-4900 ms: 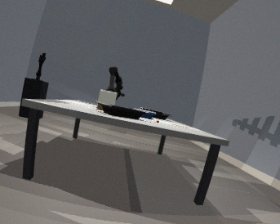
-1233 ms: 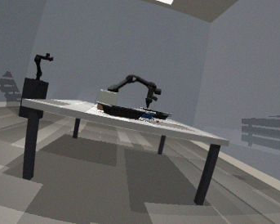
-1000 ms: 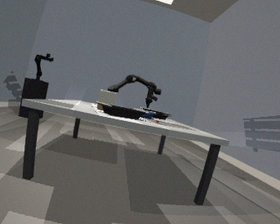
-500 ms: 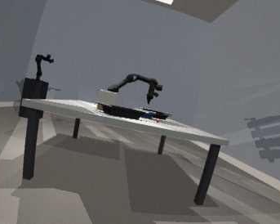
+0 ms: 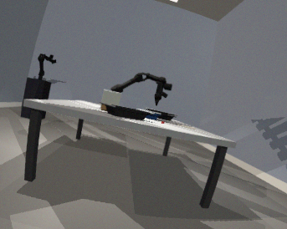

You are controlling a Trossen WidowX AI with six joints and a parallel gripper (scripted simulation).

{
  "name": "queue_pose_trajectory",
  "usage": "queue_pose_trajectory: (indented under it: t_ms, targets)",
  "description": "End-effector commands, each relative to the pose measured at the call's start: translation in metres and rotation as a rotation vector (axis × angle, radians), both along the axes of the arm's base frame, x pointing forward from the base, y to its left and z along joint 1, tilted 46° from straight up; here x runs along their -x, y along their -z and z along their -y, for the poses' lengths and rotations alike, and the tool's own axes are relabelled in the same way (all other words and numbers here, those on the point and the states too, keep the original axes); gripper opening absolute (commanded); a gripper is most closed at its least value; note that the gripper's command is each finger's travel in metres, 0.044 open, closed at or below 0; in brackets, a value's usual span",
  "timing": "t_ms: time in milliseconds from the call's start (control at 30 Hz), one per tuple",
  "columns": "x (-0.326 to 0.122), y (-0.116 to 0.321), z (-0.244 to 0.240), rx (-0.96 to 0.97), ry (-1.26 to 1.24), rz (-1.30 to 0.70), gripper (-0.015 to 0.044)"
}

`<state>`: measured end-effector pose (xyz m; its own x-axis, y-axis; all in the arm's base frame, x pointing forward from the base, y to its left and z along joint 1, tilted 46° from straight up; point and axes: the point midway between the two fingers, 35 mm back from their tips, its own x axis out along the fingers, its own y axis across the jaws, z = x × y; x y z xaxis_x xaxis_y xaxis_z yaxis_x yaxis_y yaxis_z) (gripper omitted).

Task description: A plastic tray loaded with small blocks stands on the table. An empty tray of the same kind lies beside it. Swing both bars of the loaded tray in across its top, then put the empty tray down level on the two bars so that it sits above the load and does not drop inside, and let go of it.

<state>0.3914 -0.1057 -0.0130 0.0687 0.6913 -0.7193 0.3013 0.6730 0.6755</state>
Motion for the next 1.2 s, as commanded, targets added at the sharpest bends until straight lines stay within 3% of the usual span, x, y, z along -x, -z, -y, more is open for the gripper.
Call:
queue_pose_trajectory:
  t_ms: [0,167,500,933,1167]
  targets:
    - [0.018,0.054,0.033,0.005,-0.007,0.004,0.0085]
    - [0.042,0.103,0.059,-0.017,0.0,0.003,0.0085]
    - [0.042,0.105,0.057,-0.017,0.0,0.003,0.0085]
    - [0.038,0.145,0.017,-0.019,0.0,0.003,0.0085]
    - [0.037,0.133,0.02,-0.019,0.0,0.003,0.0085]
